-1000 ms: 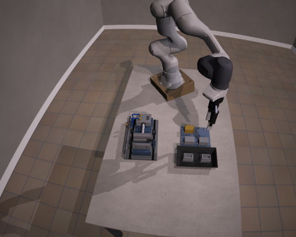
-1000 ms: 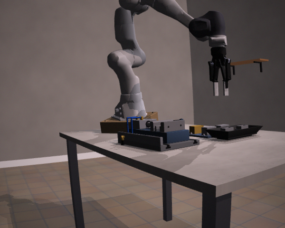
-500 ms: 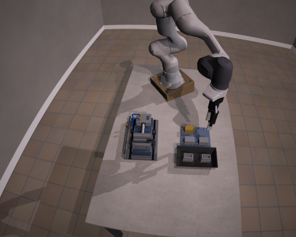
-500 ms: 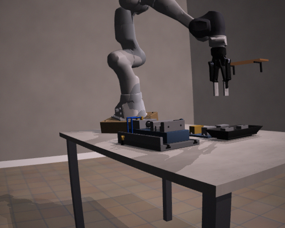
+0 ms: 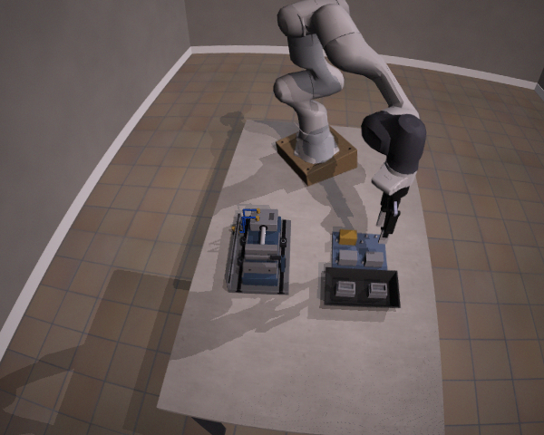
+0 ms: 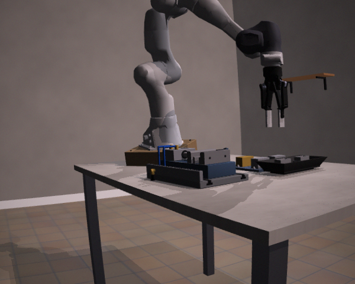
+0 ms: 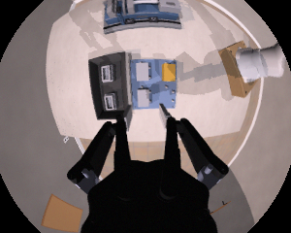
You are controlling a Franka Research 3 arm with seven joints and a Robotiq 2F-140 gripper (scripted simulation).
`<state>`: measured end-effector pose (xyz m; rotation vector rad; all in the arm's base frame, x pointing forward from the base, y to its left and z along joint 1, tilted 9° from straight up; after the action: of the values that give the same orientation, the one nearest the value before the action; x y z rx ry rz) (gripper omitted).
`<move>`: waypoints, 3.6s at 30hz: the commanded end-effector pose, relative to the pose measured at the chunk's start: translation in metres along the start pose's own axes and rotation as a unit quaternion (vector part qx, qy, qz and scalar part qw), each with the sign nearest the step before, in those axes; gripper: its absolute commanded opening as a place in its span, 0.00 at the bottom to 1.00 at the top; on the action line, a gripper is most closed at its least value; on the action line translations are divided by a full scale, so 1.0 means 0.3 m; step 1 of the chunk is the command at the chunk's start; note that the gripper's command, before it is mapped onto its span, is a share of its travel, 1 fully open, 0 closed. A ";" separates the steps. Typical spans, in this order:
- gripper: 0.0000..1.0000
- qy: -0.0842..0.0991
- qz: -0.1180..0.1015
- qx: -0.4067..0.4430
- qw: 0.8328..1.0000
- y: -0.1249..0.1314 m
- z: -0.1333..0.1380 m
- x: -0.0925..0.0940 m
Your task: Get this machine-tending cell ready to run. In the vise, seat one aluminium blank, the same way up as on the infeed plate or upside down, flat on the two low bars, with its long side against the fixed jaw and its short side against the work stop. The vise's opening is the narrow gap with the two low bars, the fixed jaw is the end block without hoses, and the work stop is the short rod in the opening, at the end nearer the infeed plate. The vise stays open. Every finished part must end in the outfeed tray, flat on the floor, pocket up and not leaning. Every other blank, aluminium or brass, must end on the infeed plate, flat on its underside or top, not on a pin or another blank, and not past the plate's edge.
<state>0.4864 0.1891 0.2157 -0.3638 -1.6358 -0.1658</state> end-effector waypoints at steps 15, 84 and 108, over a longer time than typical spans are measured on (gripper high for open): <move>0.40 -0.005 -0.003 -0.007 1.000 0.001 -0.013 -0.204; 0.40 -0.005 -0.003 -0.007 1.000 0.004 -0.015 -0.343; 0.40 -0.005 -0.003 -0.007 1.000 0.006 -0.018 -0.343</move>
<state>0.4978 0.1746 0.1146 -0.3682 -1.6441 -0.1793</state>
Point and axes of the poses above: the point where the finger pads meet when closed, its own x axis back along the fingers, its own z axis across the jaws, y = z × x, the point moved 10 cm from there along x, back along the fingers, and after that the axes turned 14 degrees about -x, right-handed, at the moved point
